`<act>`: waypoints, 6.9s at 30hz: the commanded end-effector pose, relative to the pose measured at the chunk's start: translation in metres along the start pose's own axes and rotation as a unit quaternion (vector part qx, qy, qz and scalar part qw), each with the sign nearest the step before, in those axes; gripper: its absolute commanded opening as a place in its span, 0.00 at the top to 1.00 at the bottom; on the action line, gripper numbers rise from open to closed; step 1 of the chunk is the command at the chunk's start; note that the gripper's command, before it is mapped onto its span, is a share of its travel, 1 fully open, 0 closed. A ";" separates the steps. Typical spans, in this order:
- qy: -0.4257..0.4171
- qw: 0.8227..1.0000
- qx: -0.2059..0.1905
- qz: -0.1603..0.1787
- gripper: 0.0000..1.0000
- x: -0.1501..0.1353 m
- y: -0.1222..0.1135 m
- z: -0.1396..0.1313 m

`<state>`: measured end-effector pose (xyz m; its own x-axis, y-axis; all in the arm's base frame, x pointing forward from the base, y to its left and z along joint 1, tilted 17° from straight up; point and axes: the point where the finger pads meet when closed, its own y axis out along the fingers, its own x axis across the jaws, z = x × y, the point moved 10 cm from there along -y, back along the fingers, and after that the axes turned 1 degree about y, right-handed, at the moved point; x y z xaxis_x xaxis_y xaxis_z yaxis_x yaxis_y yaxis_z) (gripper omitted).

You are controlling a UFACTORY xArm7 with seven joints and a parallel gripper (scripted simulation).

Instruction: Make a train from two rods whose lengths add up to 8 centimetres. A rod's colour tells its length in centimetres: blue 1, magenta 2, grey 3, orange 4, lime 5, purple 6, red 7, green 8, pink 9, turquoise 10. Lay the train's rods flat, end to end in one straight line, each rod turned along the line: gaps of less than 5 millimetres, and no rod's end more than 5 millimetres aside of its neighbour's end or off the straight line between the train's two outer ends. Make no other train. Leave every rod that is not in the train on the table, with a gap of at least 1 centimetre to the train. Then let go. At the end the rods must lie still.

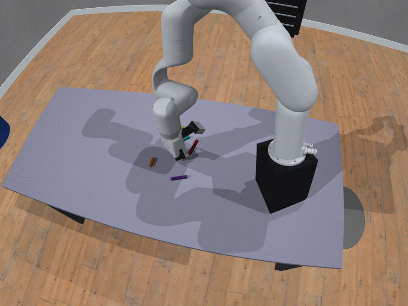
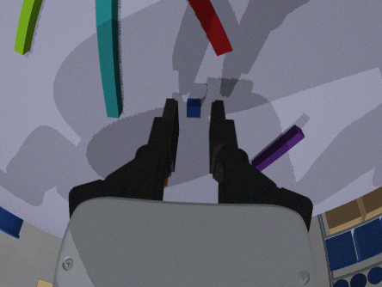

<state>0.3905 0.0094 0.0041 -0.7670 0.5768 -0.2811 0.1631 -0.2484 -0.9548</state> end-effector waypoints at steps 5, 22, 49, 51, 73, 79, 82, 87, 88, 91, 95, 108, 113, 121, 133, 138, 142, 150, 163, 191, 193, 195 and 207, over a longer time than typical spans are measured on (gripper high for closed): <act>0.000 1.000 -0.001 0.001 0.76 -0.001 -0.001 -0.001; 0.000 1.000 -0.001 0.001 0.76 -0.001 -0.001 -0.002; 0.000 1.000 -0.001 0.001 0.76 -0.001 -0.001 -0.002; 0.000 1.000 -0.001 0.001 0.76 -0.001 -0.001 -0.002; 0.000 1.000 -0.001 0.001 0.76 -0.001 0.011 -0.002; 0.000 1.000 -0.001 0.001 0.76 -0.001 0.013 -0.002; 0.000 1.000 -0.001 0.001 0.76 -0.001 0.013 -0.002; 0.000 1.000 -0.001 0.001 0.76 -0.001 0.013 -0.002; 0.000 1.000 -0.001 0.001 0.76 -0.001 0.013 -0.002; 0.000 1.000 -0.001 0.001 0.76 -0.001 0.013 -0.002; 0.000 1.000 -0.001 0.001 0.76 -0.001 0.013 -0.002; 0.000 1.000 -0.001 0.001 0.76 -0.001 0.013 -0.002; 0.000 1.000 -0.001 0.001 0.76 -0.001 0.013 -0.002; 0.000 1.000 -0.001 0.001 0.96 -0.001 0.013 -0.002; 0.000 1.000 -0.001 0.001 0.96 -0.001 0.013 -0.002; 0.000 1.000 -0.001 0.001 0.96 -0.001 0.013 -0.002; 0.000 1.000 -0.001 0.001 0.96 -0.001 0.013 -0.002; 0.000 1.000 -0.001 0.001 0.96 -0.001 0.013 -0.002; 0.000 1.000 -0.001 0.001 0.96 -0.001 -0.032 -0.002; -0.074 0.997 0.001 0.000 0.96 0.030 -0.085 -0.042; -0.108 0.994 0.002 0.000 0.96 0.046 -0.084 -0.060; -0.140 0.990 0.002 0.000 0.96 0.063 -0.084 -0.076; -0.258 0.966 -0.001 0.001 0.96 0.139 -0.087 -0.130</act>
<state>0.3496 0.2048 0.0379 -0.9713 0.1288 -0.2000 0.1641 -0.2461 -0.9553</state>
